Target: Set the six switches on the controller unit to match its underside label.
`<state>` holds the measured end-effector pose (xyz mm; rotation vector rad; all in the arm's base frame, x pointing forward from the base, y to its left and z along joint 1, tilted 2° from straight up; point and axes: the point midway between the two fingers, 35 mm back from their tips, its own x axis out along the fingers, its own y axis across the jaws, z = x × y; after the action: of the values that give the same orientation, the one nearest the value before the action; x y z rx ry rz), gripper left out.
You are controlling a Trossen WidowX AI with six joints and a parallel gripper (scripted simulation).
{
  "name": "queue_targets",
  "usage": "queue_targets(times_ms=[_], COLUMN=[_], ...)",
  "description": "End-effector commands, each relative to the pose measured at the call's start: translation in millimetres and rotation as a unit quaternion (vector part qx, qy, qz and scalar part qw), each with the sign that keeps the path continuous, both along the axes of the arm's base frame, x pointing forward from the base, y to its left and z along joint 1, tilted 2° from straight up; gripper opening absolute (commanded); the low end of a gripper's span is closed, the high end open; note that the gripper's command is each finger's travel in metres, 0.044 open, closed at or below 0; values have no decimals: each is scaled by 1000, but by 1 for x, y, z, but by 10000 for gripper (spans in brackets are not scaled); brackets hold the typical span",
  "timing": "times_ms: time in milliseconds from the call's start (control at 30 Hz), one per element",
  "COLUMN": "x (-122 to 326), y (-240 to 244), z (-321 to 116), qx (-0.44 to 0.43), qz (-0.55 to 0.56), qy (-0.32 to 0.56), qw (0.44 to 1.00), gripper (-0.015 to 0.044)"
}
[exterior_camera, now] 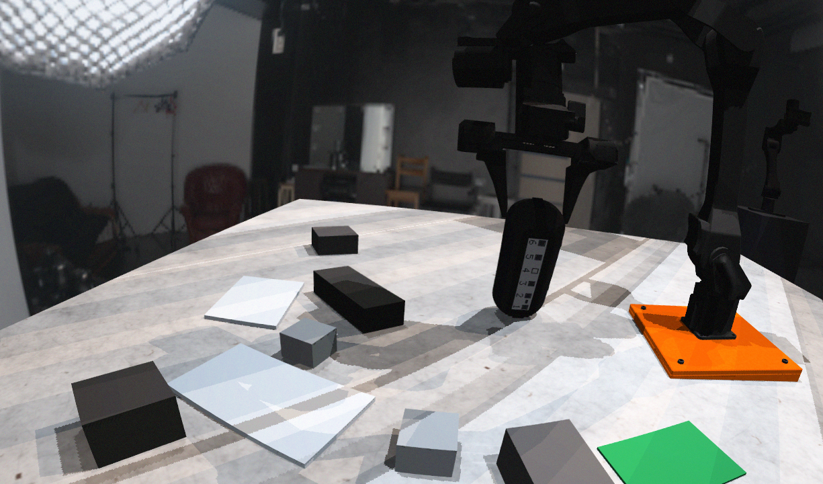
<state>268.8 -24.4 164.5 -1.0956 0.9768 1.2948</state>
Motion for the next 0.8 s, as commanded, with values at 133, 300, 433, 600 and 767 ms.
queue_targets(times_ms=[133, 300, 433, 600, 767], x=[1, 2, 2, 2, 2], y=[-9, -14, -17, -22, -26], z=[0, 1, 1, 2, 2], qx=[3, 8, 12, 11, 6], qz=[1, 1, 2, 2, 1], qy=[-1, -1, -1, -1, -1], qw=[1000, 1000, 1000, 1000, 1000], gripper=[336, 336, 336, 336, 336])
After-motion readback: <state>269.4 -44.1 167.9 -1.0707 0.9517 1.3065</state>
